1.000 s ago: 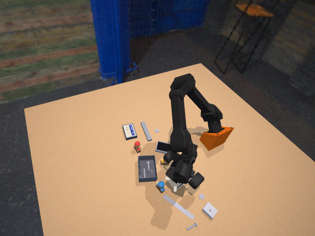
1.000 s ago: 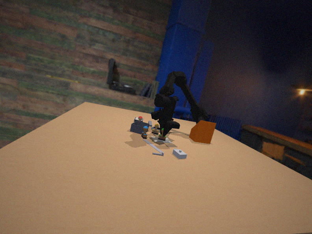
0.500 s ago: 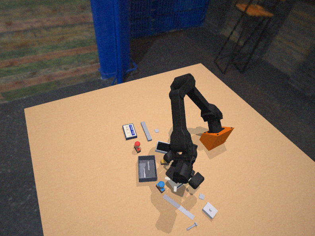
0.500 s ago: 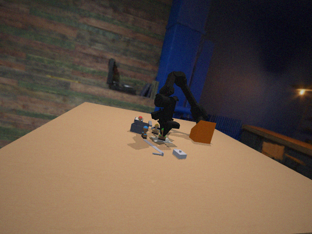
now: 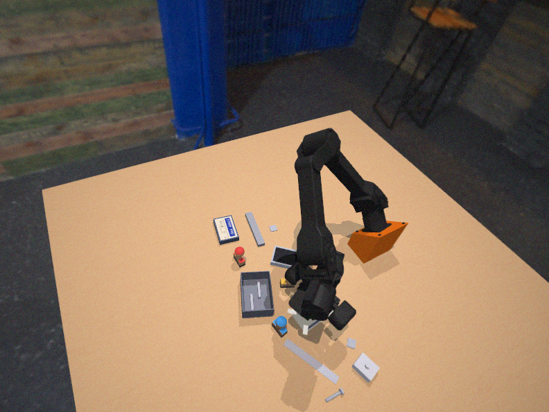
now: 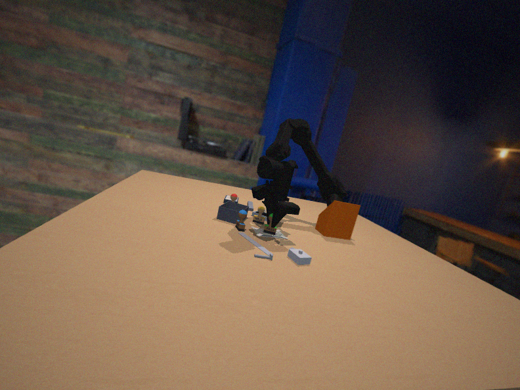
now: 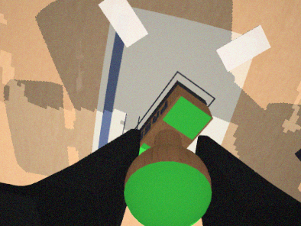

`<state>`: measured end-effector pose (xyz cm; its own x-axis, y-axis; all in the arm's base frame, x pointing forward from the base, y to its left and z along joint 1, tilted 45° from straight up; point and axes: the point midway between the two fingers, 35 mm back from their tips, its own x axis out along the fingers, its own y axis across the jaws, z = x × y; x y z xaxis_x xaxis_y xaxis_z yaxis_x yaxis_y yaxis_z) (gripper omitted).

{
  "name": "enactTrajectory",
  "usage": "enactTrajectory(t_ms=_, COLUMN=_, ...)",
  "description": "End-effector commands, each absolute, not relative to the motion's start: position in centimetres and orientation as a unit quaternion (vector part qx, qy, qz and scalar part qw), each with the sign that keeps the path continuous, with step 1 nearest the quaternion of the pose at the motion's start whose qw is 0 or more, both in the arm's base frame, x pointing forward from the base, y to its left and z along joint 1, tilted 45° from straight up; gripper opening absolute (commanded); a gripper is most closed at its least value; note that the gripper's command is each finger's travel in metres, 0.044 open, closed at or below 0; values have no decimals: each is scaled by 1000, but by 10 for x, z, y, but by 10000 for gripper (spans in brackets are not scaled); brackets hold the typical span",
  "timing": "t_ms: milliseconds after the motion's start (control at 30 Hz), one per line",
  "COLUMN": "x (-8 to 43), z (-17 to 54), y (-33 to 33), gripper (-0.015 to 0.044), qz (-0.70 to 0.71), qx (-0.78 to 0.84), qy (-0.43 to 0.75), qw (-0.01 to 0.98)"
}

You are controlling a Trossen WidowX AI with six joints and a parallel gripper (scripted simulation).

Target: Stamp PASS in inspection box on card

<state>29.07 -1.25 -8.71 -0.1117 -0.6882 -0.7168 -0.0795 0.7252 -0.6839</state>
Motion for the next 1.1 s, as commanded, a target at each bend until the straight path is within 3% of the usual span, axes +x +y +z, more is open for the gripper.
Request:
enactTrajectory(t_ms=0, x=291, z=-88, y=-14, gripper=0, qz=-251, qx=-276, qy=701, qw=608)
enactTrajectory(t_ms=1067, x=292, z=-84, y=-10, gripper=0, qz=-250, qx=-276, qy=701, qw=608)
